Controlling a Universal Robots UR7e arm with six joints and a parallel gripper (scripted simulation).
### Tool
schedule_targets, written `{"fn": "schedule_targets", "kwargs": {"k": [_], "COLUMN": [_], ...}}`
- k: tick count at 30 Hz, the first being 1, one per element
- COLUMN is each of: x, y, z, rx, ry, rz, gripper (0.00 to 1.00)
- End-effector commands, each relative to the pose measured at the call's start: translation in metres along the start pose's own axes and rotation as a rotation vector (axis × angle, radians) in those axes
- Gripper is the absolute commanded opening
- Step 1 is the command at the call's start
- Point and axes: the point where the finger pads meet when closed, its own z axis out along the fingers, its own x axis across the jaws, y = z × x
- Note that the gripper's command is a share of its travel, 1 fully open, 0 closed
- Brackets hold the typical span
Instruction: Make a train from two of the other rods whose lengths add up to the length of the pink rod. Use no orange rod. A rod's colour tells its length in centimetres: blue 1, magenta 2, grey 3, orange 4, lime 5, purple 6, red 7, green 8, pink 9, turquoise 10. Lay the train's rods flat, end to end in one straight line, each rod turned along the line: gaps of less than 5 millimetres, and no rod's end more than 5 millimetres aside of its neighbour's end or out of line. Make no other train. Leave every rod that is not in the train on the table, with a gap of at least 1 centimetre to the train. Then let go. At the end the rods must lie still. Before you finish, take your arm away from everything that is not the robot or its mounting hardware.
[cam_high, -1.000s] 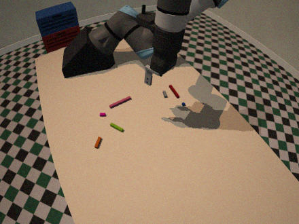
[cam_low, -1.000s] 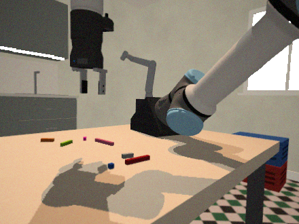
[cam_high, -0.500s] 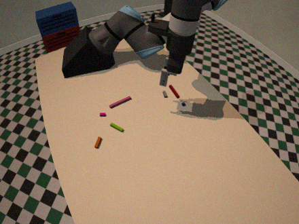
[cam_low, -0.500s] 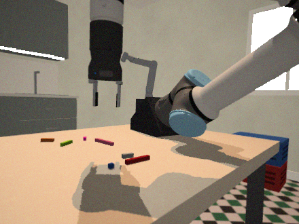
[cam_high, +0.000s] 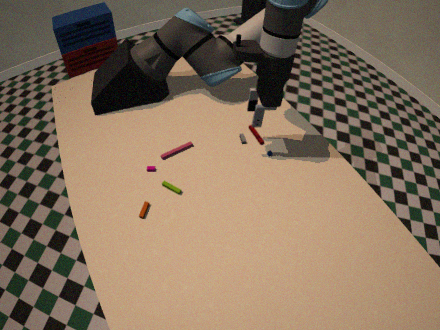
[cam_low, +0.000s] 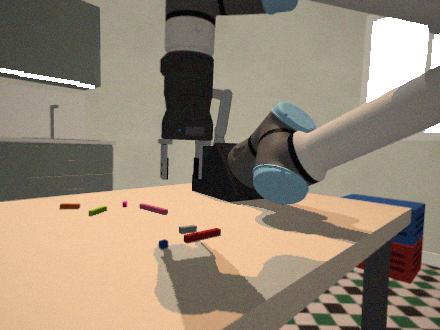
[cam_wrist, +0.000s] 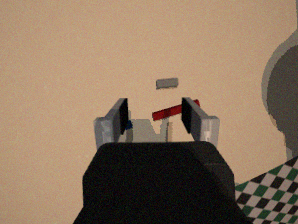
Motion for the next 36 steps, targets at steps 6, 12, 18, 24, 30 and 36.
{"fn": "schedule_targets", "kwargs": {"k": [6,12,18,24,30,36], "x": [0.021,0.029,0.032,0.034,0.033,0.033], "y": [0.02,0.027,0.03,0.031,0.032,0.032], "z": [0.021,0.029,0.032,0.034,0.033,0.033], "rx": [-0.017,-0.022,-0.024,-0.026,-0.024,-0.025], "ry": [0.0,-0.001,-0.002,-0.002,-0.004,-0.004], "rz": [-0.244,-0.332,-0.367,-0.392,-0.396,-0.395], "gripper": [1.0,1.0,1.0,1.0,1.0,1.0]}}
